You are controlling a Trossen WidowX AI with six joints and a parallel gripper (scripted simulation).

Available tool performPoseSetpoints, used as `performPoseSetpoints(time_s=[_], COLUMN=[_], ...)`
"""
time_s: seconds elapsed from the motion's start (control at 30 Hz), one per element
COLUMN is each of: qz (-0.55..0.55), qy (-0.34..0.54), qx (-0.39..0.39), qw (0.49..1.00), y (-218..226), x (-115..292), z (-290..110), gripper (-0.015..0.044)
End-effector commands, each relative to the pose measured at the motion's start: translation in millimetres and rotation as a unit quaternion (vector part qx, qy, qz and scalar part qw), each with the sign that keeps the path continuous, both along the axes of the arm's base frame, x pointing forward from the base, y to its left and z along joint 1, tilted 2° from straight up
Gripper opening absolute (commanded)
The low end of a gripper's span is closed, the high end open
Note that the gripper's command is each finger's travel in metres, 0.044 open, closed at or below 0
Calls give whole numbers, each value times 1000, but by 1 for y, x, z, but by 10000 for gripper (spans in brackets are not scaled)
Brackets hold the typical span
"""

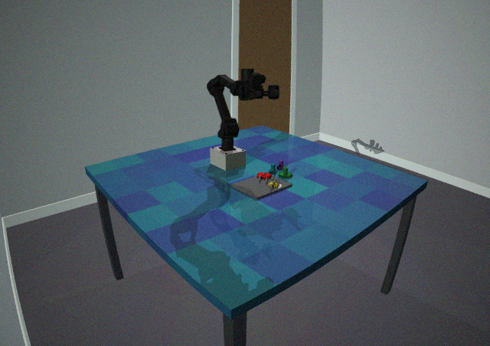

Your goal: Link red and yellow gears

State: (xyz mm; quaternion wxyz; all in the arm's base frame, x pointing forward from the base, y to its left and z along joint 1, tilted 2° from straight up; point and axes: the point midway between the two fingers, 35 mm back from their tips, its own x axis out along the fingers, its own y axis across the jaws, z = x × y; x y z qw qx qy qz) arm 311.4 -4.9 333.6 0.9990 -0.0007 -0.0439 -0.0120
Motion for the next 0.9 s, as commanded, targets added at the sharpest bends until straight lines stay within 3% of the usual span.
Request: performPoseSetpoints(time_s=[0.0, 0.17, 0.37, 0.53, 0.77, 0.87], qz=[2, 53, 133, 187, 235, 238], qy=[6, 156, 340, 478, 675, 691], qx=[-1, -22, -78, -128, -202, -209], qw=[1000, 986, 928, 848, 670, 650], y=[1, 34, 88, 124, 157, 160], x=[2, 36, 48, 35, -17, -30], z=[-2, -61, -145, -209, -289, -295], gripper=[426, 440, 440, 440, 440, 440])
